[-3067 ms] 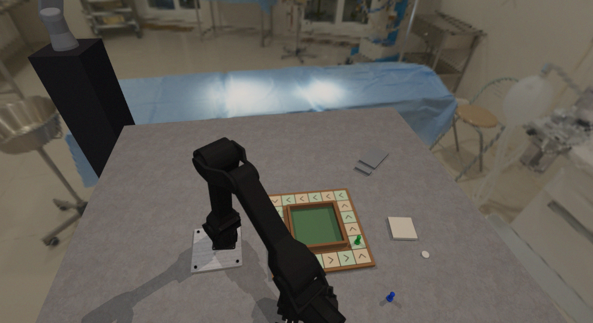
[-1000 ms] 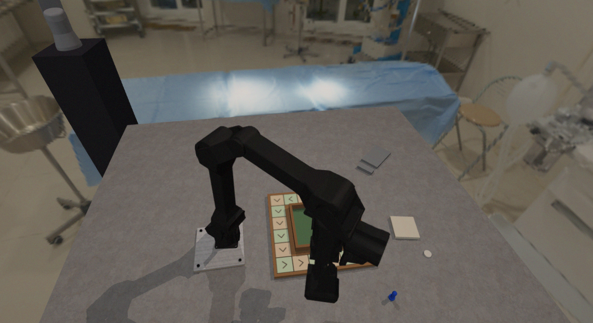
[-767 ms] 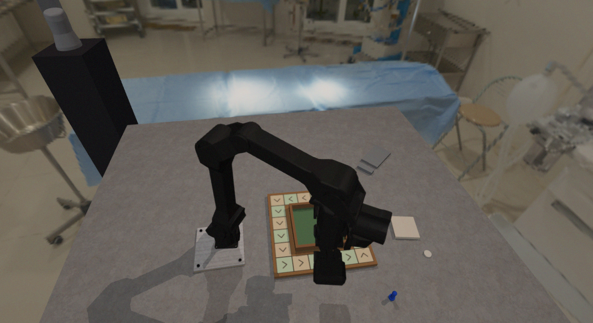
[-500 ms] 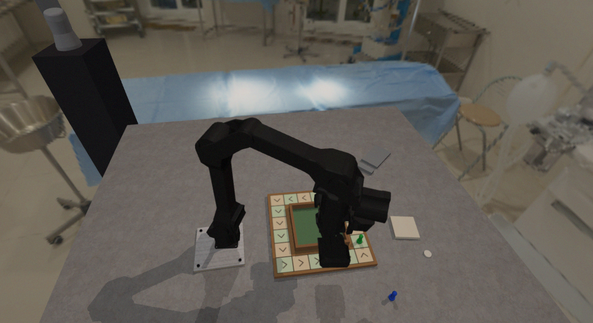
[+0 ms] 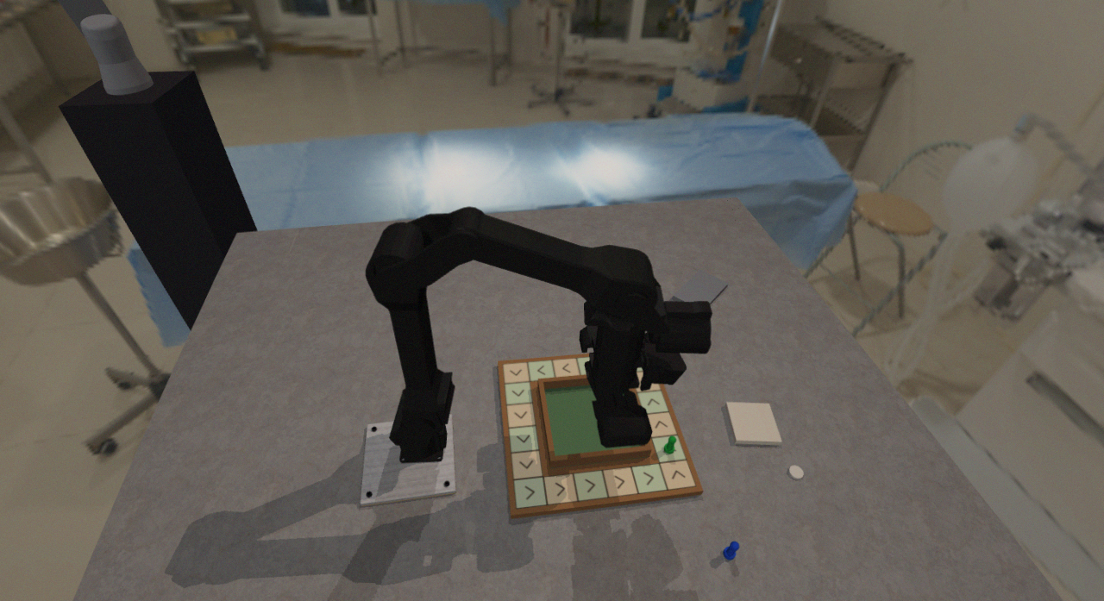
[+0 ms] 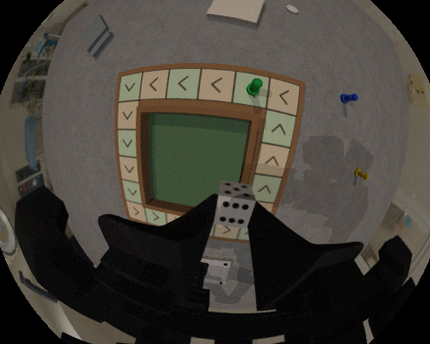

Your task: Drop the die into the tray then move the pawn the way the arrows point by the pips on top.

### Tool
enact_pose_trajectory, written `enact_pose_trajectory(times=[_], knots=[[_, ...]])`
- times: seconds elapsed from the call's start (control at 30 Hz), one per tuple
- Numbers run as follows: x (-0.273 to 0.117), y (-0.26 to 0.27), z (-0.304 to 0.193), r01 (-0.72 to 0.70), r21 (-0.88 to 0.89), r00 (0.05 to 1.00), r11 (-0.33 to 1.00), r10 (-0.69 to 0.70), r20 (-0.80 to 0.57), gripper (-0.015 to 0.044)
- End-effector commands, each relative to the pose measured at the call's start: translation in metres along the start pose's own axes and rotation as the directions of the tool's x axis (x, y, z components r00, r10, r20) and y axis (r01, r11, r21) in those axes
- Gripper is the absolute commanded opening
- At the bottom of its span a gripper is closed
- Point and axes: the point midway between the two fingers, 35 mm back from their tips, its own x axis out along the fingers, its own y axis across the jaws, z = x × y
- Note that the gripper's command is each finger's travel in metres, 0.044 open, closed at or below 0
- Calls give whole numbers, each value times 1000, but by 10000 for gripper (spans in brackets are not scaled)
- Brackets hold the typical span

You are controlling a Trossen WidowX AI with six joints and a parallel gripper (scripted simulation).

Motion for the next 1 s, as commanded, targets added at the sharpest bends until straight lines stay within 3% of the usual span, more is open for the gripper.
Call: enact_pose_trajectory(times=[0.0, 0.4, 0.67, 0.97], knots=[[5, 21, -1, -8, -23, 1000, 1000, 8, -4, 0], [11, 56, -5, -12, -67, 1000, 998, 13, 16, 0], [14, 54, -1, -19, -65, 960, 998, 36, 277, 0], [15, 53, 2, -15, -67, 831, 998, 50, 554, 0]])
